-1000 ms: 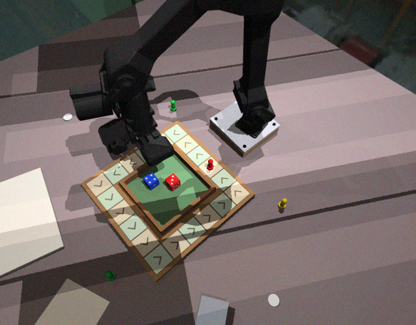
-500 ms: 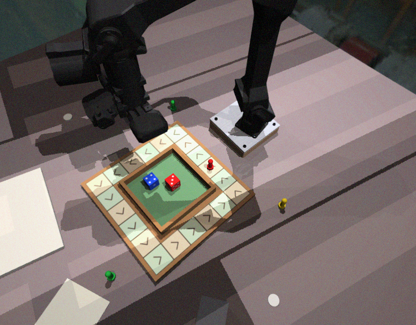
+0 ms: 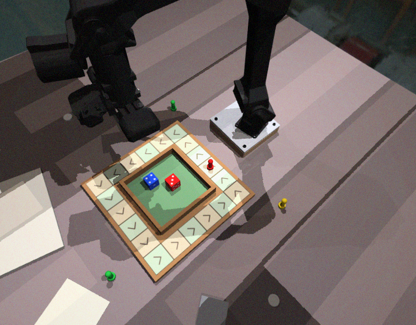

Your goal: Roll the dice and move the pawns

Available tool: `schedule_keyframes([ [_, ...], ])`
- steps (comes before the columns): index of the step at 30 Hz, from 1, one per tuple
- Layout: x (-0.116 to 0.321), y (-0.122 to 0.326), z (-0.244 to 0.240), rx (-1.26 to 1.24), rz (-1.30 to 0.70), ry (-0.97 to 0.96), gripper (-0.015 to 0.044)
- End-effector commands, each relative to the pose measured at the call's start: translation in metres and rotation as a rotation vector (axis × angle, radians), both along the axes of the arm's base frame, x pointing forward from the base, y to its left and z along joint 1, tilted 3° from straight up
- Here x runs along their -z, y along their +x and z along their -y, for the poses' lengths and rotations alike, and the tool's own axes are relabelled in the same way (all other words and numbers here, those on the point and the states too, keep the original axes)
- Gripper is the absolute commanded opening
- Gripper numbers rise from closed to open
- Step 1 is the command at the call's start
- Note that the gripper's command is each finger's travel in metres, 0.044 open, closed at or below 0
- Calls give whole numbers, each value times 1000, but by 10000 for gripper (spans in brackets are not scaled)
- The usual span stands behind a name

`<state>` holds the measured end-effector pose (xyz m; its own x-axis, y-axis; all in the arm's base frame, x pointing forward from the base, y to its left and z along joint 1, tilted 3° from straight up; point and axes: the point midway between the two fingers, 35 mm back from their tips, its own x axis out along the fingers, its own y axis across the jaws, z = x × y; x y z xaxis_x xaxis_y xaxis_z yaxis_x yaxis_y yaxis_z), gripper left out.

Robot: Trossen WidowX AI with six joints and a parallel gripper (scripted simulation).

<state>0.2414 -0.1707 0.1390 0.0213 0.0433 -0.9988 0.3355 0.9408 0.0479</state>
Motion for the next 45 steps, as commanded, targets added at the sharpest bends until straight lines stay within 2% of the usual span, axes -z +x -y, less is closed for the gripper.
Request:
schedule_keyframes([
  [1, 4, 19, 0, 3, 7, -3, 0],
  [21, 58, 120, -23, 0, 13, -3, 0],
  [27, 65, 123, -24, 0, 13, -3, 0],
  [34, 93, 124, -25, 0, 13, -3, 0],
  [45, 103, 125, -26, 0, 13, -3, 0],
])
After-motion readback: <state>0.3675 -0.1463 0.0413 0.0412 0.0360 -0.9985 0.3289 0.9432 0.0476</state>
